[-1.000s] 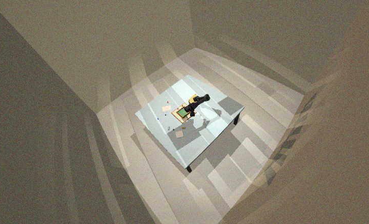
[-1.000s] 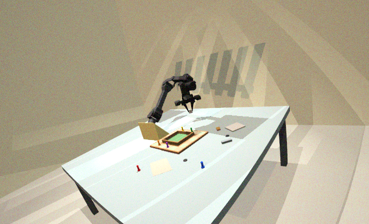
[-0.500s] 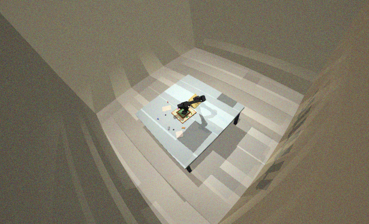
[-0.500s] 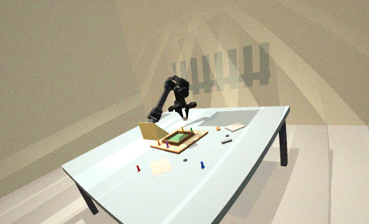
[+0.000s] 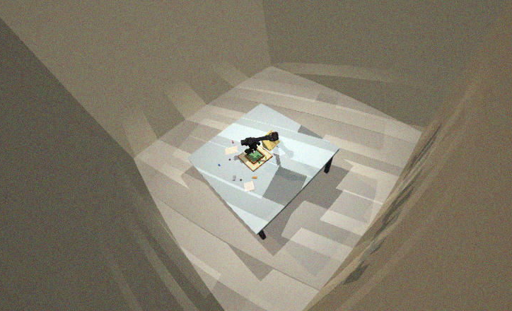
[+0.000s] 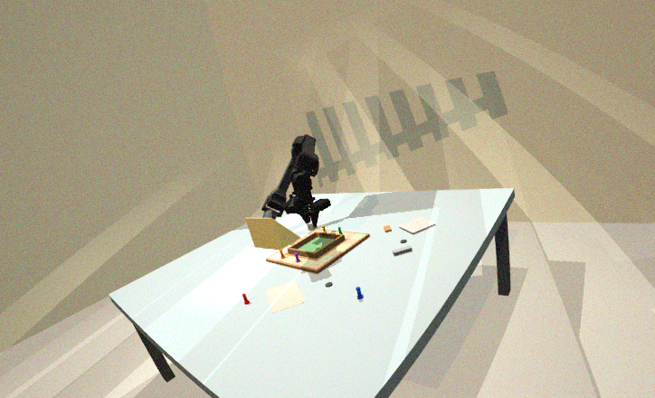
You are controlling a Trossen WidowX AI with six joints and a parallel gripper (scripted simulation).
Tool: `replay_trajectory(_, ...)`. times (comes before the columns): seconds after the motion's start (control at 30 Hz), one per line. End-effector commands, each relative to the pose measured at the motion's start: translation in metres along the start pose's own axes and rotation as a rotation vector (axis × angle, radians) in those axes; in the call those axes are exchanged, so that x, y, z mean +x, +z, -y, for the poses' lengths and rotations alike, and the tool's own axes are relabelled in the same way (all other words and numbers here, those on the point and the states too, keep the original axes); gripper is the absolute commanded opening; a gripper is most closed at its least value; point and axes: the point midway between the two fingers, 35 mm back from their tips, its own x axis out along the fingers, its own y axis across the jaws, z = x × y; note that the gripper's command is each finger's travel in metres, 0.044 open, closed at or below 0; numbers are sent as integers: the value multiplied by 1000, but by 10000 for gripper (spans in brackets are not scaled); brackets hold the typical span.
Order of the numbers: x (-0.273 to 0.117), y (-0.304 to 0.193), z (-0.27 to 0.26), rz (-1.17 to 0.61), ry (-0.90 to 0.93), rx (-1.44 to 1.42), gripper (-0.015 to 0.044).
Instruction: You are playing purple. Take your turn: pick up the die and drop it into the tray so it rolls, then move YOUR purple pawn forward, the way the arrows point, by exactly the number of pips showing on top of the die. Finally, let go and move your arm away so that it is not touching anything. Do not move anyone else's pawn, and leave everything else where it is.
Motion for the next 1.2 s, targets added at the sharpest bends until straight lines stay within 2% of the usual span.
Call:
replay_trajectory(0.0, 2, 7, 2, 3, 0, 30, 0)
replay_trajectory(0.1, 4, 7, 4, 46, -23, 30, 0)
replay_trajectory(0.5, 15, 9, 12, 428, -121, 32, 0)
replay_trajectory(0.9, 17, 9, 13, 808, -37, 30, 0)
replay_trajectory(1.07, 15, 7, 12, 849, -14, 29, 0)
replay_trajectory(1.17, -8, -6, 4, 850, -13, 29, 0)
